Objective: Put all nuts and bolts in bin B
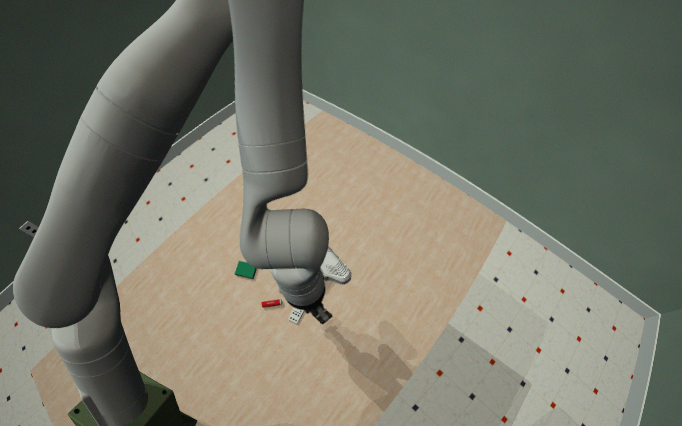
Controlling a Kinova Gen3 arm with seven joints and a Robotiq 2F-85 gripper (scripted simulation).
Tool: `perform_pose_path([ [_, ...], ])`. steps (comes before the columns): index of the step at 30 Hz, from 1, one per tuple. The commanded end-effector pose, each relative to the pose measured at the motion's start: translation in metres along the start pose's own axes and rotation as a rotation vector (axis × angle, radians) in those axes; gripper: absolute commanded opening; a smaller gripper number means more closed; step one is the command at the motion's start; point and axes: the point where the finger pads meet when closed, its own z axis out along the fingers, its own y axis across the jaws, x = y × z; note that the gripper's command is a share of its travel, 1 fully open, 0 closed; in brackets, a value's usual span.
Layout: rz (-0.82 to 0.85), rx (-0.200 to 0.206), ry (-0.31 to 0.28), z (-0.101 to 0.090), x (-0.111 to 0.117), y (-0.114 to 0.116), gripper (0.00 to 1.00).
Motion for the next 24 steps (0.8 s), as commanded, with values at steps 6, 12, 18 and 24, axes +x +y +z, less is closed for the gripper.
perform_pose_path([
  [6,-0.033,0.010,0.009,-0.003,0.018,-0.054,0.00],
  [12,-0.033,0.010,0.009,-0.003,0.025,-0.077,0.00],
  [18,-0.083,0.010,0.009,-0.003,0.032,-0.103,0.00],
  [24,-0.383,0.008,0.011,-0.004,0.042,-0.138,0.00],
])
